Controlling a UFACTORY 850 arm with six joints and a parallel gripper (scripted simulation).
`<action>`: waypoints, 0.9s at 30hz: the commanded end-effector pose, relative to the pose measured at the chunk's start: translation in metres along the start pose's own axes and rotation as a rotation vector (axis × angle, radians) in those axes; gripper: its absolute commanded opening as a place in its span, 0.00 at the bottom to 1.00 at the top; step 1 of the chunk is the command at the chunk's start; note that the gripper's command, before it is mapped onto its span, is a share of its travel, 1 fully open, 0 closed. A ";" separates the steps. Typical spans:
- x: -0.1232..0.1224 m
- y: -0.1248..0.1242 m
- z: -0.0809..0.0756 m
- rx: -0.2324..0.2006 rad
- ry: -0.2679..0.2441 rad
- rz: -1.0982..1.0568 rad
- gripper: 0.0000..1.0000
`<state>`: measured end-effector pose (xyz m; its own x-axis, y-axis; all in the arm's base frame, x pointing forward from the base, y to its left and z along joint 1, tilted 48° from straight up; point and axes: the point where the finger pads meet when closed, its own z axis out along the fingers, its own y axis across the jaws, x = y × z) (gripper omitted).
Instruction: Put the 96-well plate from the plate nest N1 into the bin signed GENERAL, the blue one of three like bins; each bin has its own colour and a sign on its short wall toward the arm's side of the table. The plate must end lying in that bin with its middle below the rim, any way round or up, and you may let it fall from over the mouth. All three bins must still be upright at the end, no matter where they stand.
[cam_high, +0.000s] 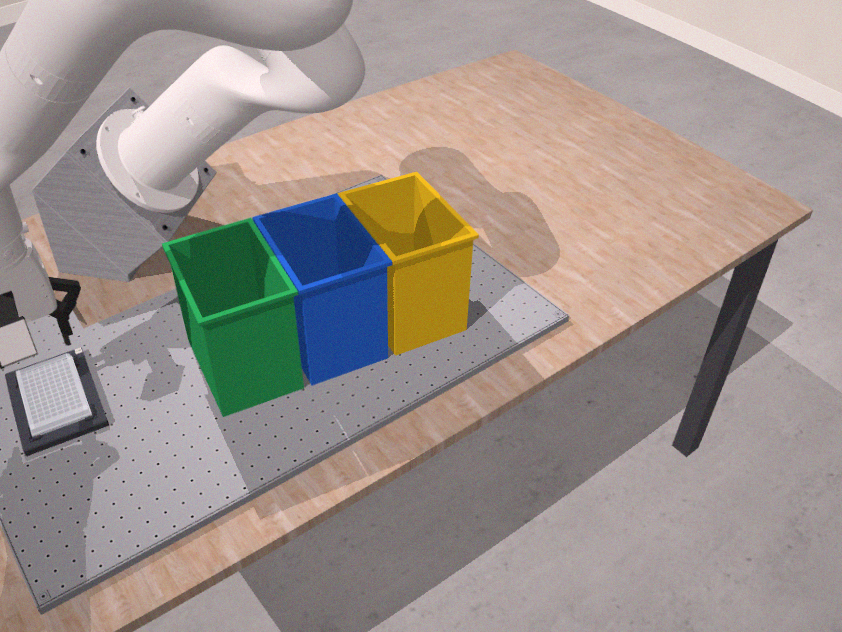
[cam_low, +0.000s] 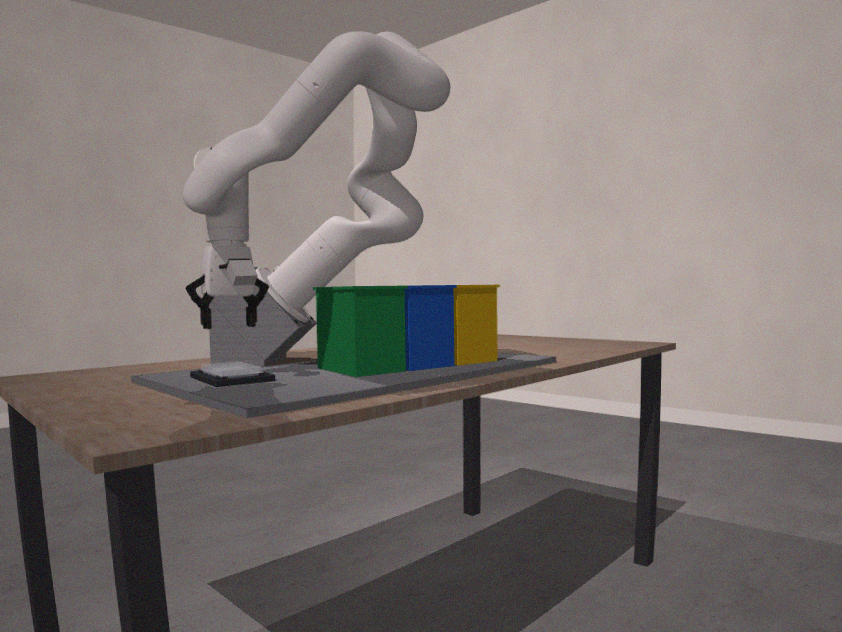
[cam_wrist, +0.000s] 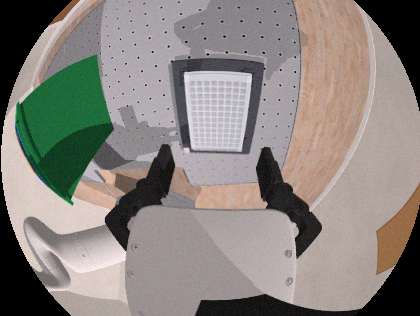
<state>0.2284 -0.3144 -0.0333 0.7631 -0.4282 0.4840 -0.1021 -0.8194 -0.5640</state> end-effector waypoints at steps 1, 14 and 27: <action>0.000 0.001 0.005 -0.001 0.001 0.000 1.00; 0.000 0.001 0.023 -0.001 0.001 0.000 1.00; 0.000 0.001 0.041 -0.001 0.001 0.000 1.00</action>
<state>0.2528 -0.2998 -0.0590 0.7631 -0.4282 0.4841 -0.1021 -0.8194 -0.5640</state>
